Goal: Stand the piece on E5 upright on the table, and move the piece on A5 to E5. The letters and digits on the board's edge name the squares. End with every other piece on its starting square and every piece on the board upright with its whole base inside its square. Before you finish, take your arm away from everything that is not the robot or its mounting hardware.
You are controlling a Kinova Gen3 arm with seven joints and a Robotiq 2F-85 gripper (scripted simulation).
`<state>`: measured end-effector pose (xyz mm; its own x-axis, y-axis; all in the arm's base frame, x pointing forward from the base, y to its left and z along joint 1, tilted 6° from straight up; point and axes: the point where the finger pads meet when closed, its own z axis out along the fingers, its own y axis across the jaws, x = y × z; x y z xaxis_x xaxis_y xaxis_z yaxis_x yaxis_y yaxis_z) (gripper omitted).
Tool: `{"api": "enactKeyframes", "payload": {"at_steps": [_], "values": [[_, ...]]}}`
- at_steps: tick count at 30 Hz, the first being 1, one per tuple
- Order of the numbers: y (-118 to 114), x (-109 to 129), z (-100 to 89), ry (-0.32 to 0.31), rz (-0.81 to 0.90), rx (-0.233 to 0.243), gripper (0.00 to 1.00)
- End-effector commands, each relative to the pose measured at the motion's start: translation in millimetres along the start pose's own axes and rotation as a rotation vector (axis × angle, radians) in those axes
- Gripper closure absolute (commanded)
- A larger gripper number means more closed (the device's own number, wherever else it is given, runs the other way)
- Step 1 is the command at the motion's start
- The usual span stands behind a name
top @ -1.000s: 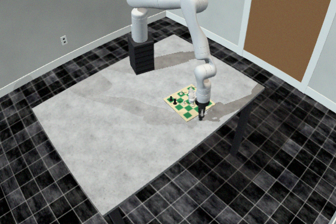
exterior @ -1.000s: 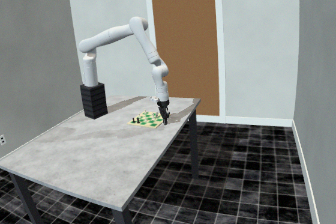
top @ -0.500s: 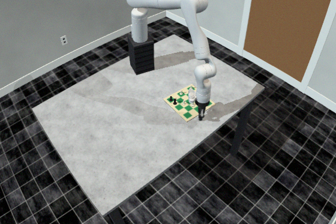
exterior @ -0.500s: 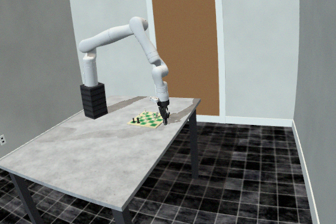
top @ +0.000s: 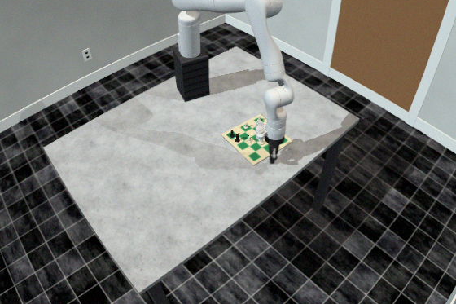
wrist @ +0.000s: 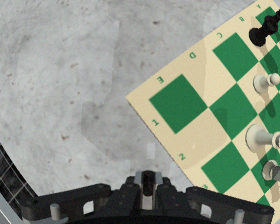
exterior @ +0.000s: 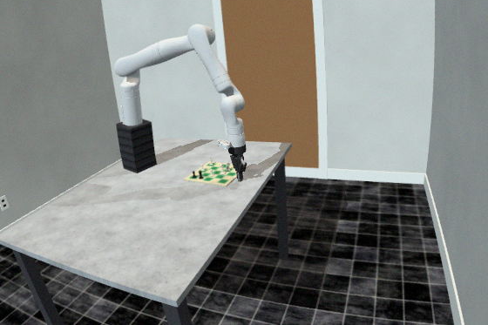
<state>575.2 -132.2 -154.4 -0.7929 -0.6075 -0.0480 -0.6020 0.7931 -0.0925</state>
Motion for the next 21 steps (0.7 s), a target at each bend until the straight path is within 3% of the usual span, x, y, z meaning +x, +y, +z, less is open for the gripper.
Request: {"api": "enactKeyframes", "payload": {"at_steps": [1,8,9,11,12,14,15,19,20,21], "values": [[-0.8,-0.7,-1.1,-0.002,0.000,0.002,1.00],[-0.8,-0.7,-1.1,-0.002,0.000,0.002,1.00],[-0.8,-0.7,-1.1,-0.002,0.000,0.002,0.93],[-0.8,-0.7,-1.1,-0.002,0.000,0.002,0.93],[-0.8,-0.7,-1.1,-0.002,0.000,0.002,0.87],[-0.8,-0.7,-1.1,-0.002,0.000,0.002,0.87],[-0.8,-0.7,-1.1,-0.002,0.000,0.002,0.80],[-0.8,-0.7,-1.1,-0.002,0.000,0.002,0.80],[-0.8,-0.7,-1.1,-0.002,0.000,0.002,0.73],[-0.8,-0.7,-1.1,-0.002,0.000,0.002,0.73]]}}
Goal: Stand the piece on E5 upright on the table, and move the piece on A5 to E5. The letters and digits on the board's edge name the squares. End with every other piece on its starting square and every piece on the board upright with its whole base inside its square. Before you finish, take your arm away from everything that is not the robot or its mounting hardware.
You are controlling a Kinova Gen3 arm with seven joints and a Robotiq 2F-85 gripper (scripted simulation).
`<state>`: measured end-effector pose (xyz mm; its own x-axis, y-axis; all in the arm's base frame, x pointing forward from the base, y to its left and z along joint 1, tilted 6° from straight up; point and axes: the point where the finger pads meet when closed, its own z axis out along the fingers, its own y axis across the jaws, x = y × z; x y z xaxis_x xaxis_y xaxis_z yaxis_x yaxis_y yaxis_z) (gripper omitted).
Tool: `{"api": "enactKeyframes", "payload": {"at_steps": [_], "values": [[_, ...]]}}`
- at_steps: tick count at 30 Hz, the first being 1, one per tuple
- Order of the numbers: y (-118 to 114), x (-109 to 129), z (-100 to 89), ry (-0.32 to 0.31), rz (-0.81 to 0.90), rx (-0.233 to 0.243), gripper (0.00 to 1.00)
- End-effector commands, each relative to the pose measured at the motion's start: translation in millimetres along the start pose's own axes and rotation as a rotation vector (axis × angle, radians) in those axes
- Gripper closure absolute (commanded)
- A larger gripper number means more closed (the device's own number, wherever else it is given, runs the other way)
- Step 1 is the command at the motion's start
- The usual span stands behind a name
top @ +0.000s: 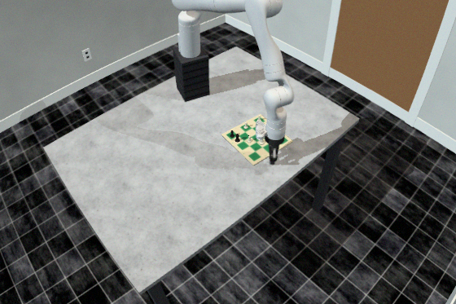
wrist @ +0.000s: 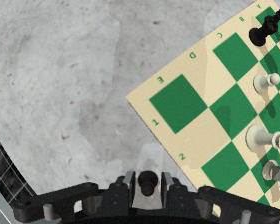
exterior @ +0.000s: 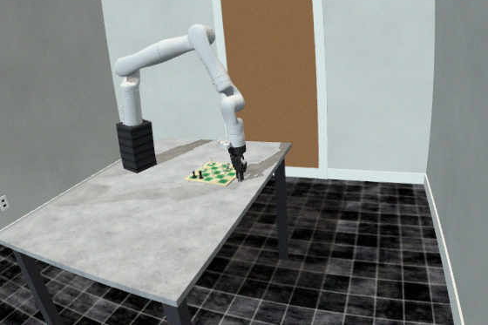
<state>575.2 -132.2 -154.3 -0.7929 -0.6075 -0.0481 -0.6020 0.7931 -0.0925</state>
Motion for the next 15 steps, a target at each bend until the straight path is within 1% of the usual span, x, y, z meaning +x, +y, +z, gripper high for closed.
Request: {"api": "enactKeyframes", "payload": {"at_steps": [1,2,15], "values": [[-0.8,-0.7,-1.0,-0.001,0.000,0.002,0.73],[-0.8,-0.7,-1.0,-0.001,0.000,0.002,0.66],[-0.8,-0.7,-1.7,-0.001,0.000,0.002,0.66]]}}
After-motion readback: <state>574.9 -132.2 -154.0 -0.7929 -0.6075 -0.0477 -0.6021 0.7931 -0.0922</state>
